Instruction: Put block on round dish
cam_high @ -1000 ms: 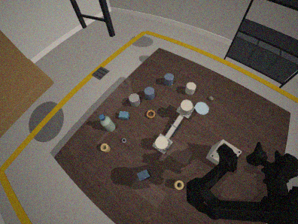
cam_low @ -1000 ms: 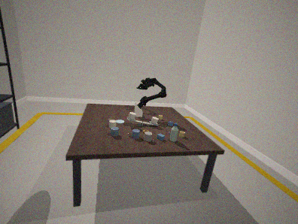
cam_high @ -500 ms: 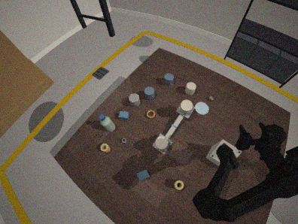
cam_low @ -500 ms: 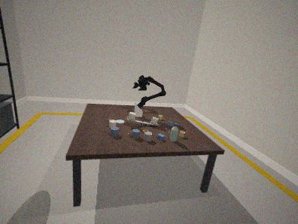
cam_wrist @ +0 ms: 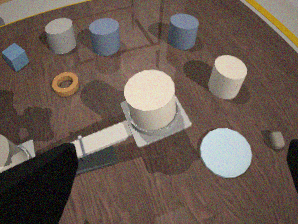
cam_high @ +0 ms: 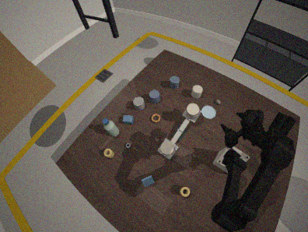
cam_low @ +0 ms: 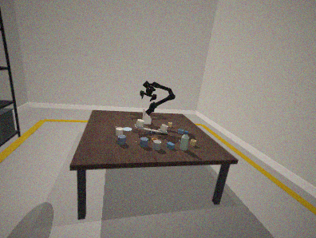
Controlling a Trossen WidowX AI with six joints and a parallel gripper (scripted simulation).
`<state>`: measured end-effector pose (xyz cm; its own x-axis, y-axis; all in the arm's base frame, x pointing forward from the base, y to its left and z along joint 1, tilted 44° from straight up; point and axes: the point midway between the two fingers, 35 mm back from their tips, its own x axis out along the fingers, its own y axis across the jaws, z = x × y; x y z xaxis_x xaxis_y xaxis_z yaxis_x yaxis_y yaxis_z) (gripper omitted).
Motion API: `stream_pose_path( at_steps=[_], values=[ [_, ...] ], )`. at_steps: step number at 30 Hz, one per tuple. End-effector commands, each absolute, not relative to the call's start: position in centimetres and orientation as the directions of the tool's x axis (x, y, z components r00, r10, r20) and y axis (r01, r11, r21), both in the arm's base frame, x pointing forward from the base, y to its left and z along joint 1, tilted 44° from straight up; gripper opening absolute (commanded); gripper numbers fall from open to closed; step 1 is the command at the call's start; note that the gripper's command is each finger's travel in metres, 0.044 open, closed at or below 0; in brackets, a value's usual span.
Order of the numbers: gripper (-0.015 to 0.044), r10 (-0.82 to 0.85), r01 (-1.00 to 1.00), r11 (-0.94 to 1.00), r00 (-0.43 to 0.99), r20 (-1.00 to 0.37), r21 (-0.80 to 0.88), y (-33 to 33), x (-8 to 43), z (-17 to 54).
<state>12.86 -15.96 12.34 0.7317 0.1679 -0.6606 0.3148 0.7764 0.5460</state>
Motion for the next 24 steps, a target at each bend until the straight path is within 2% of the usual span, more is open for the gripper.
stream_pose_path(
  at_steps=[1,11,17,24],
  values=[
    [0.0440,0.275,0.209,0.779,0.734,-0.620,0.592,-14.1,15.1,11.7],
    [0.0440,0.547,-0.066,0.725,0.660,-0.515,0.686,-7.9,19.7,10.5],
    [0.0440,0.571,-0.099,0.723,0.642,-0.511,0.684,-7.4,20.1,10.5],
    [0.0440,0.637,-0.279,0.750,0.548,-0.541,0.600,-6.1,21.8,10.9]
  ],
)
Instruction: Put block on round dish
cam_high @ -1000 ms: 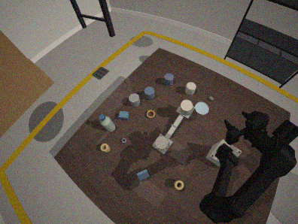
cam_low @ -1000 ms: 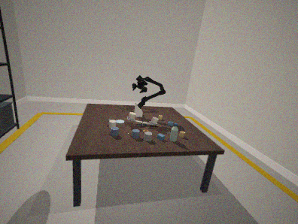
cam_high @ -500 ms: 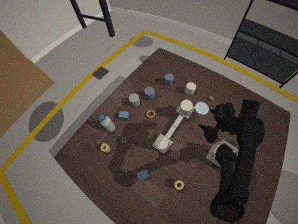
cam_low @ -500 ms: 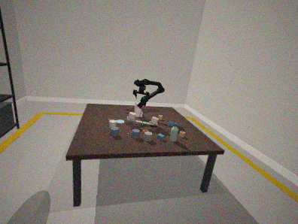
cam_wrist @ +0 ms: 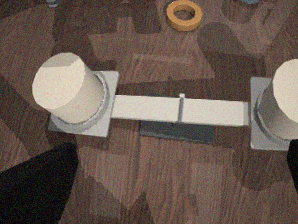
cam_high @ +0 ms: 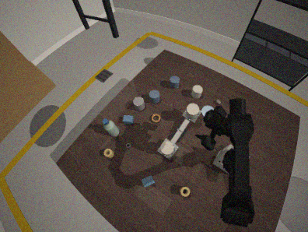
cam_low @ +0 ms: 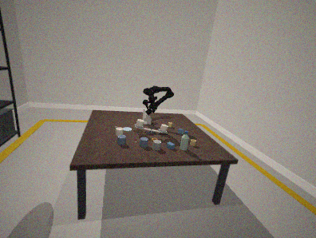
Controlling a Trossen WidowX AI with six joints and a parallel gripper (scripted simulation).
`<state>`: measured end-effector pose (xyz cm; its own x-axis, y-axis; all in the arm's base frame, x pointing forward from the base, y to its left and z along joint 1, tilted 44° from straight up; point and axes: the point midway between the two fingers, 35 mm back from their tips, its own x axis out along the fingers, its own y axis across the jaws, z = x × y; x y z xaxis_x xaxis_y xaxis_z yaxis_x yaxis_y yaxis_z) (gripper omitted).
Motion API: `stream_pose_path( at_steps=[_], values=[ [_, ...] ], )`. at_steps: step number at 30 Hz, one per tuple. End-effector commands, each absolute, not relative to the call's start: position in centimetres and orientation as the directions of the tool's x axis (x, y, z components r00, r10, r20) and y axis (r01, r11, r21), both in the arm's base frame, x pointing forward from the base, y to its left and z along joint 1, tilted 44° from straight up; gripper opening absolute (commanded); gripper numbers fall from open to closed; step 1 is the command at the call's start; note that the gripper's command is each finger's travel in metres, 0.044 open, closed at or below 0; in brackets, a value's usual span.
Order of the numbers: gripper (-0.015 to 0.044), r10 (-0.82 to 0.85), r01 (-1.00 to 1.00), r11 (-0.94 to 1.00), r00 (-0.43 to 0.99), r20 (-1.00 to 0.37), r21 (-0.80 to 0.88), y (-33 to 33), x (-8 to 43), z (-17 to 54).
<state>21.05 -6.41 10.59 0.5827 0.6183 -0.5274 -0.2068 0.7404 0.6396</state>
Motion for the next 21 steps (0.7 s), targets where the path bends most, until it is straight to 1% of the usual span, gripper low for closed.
stream_pose_path(
  at_steps=[1,11,21],
  values=[
    [0.0440,0.646,-0.306,0.749,0.534,-0.546,0.587,-5.9,22.1,10.9],
    [0.0440,0.710,-0.571,0.686,0.386,-0.589,0.451,-3.2,24.7,11.5],
    [0.0440,0.739,-0.798,0.518,0.237,-0.631,0.307,0.2,27.0,11.9]
  ],
)
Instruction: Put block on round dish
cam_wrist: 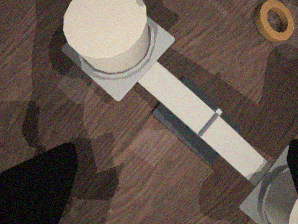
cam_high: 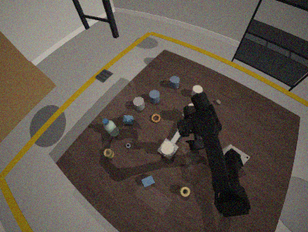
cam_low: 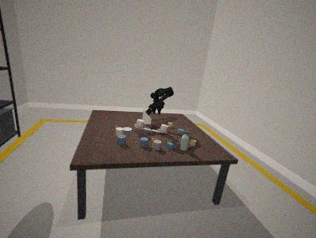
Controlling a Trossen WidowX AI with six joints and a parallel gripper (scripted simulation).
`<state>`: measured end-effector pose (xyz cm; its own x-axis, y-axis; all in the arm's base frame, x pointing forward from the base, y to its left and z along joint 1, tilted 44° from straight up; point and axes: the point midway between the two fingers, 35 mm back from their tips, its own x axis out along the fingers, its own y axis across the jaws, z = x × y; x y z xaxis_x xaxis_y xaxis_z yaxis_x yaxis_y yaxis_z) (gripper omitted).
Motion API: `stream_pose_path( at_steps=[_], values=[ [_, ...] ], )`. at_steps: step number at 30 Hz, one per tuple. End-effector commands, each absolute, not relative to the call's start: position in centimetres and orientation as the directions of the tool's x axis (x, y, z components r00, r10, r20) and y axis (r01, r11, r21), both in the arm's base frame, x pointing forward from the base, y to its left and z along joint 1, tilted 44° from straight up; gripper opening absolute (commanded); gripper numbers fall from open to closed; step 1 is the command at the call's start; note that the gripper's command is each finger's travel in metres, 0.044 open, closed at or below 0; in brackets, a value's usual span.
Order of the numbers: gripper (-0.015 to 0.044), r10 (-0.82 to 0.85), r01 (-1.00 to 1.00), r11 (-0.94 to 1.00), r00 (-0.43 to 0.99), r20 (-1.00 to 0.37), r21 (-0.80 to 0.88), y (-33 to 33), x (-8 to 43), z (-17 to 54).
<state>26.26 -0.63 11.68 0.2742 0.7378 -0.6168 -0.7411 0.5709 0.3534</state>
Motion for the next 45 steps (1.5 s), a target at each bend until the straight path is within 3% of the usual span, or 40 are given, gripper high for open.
stream_pose_path(
  at_steps=[1,12,23,45],
  values=[
    [0.0440,0.740,-0.817,0.496,0.222,-0.635,0.292,0.6,27.2,12.0],
    [0.0440,0.731,-0.969,0.210,0.067,-0.679,0.131,5.5,29.1,12.5],
    [0.0440,0.694,-0.994,-0.105,-0.062,-0.717,-0.015,10.9,29.9,12.8],
    [0.0440,0.693,-0.994,-0.110,-0.064,-0.718,-0.018,13.0,29.9,10.6]
  ],
)
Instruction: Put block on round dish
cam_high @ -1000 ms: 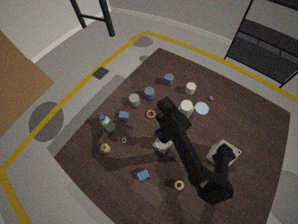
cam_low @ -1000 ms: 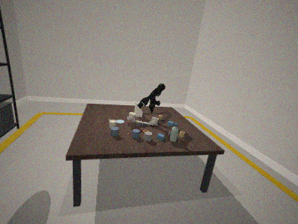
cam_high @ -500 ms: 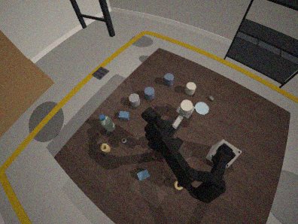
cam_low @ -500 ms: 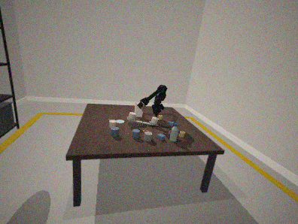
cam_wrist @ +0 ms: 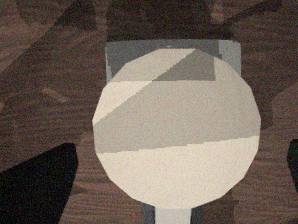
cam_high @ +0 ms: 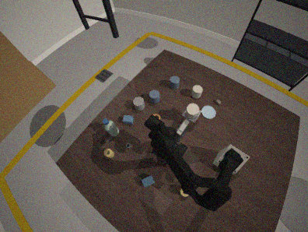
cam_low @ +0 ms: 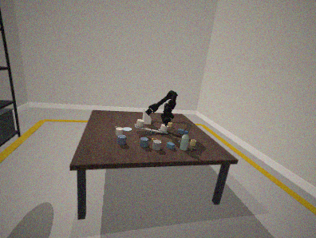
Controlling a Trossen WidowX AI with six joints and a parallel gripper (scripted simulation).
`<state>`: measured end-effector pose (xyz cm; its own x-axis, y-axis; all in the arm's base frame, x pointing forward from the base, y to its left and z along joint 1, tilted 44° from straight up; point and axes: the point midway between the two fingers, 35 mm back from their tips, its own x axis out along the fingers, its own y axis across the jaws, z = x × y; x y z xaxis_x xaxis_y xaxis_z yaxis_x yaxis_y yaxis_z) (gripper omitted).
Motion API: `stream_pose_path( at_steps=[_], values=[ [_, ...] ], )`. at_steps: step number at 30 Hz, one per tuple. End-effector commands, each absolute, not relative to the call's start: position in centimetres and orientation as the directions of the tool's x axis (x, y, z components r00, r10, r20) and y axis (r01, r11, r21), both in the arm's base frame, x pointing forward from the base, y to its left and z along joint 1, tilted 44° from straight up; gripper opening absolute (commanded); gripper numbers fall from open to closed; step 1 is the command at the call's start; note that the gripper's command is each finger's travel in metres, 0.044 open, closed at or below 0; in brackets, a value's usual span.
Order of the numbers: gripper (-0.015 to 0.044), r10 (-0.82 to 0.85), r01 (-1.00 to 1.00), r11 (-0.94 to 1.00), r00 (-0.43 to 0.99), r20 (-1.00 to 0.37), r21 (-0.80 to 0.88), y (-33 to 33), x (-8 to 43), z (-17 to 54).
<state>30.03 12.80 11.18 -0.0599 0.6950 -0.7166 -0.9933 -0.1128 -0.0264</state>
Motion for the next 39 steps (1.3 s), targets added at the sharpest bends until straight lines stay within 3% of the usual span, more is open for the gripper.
stream_pose_path(
  at_steps=[1,30,33,39],
  values=[
    [0.0440,0.693,-0.994,-0.110,-0.064,-0.718,-0.018,13.2,29.9,10.5],
    [0.0440,0.696,-0.994,-0.110,-0.064,-0.716,-0.018,16.3,29.4,7.4],
    [0.0361,0.696,-0.994,-0.110,-0.064,-0.716,-0.018,16.3,29.4,7.4],
    [0.0321,0.696,-0.994,-0.110,-0.064,-0.716,-0.018,16.3,29.4,7.4]
  ],
)
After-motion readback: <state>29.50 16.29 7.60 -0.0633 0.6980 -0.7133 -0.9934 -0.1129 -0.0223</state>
